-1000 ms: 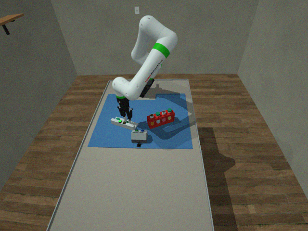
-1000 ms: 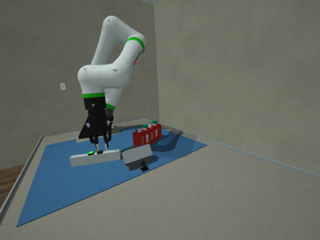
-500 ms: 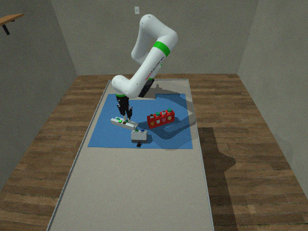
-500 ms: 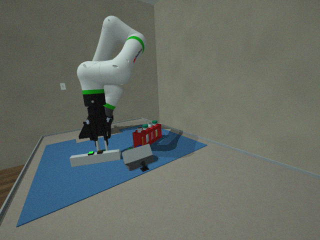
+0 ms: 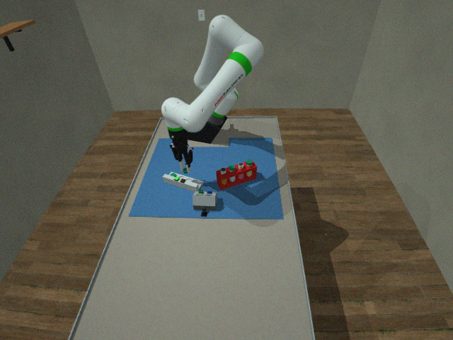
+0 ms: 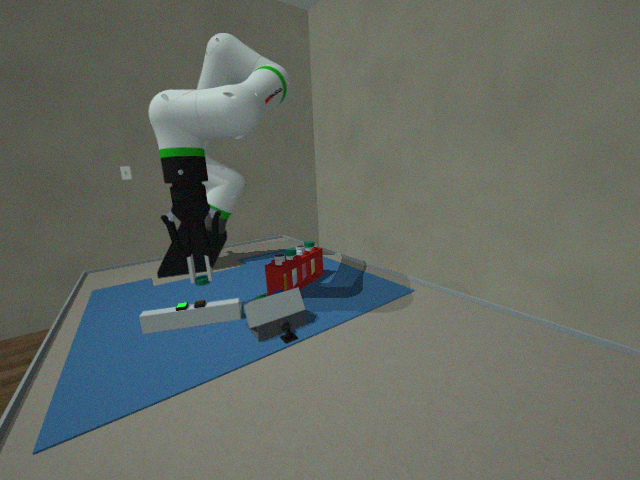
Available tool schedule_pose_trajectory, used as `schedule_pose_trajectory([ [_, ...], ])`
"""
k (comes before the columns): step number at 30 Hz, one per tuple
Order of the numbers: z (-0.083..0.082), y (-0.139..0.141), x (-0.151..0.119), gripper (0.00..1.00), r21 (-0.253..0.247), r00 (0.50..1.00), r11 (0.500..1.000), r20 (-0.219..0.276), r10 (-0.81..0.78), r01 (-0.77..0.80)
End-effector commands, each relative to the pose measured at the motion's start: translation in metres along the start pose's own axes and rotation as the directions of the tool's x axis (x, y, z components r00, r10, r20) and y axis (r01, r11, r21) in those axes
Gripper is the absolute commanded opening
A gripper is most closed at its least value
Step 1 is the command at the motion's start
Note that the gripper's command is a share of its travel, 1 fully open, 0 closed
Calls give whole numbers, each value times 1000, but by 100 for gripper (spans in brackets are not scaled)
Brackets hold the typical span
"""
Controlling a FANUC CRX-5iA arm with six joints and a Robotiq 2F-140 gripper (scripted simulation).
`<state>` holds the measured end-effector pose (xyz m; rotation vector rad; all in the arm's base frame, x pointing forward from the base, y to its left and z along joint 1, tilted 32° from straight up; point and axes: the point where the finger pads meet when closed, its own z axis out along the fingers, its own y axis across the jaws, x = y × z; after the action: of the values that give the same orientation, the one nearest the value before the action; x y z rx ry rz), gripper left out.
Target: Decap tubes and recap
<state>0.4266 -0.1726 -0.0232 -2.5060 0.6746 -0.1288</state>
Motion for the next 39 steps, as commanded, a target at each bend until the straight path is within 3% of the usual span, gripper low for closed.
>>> schedule_pose_trajectory([
  [1,-20,0,0,0,0,1000,1000,0,0,0],
  [9,-59,0,0,0,0,1000,1000,0,0,0],
  [12,-59,0,0,0,0,1000,1000,0,0,0],
  [15,-59,-23,-11,0,0,969,969,0,247,-247],
  [17,-59,-30,-14,0,0,952,952,0,305,-305],
  [27,-59,-83,-39,0,0,949,949,0,314,-314],
  [29,-59,-83,-39,0,0,949,949,0,314,-314],
  [39,-59,-143,-68,0,0,949,949,0,314,-314],
])
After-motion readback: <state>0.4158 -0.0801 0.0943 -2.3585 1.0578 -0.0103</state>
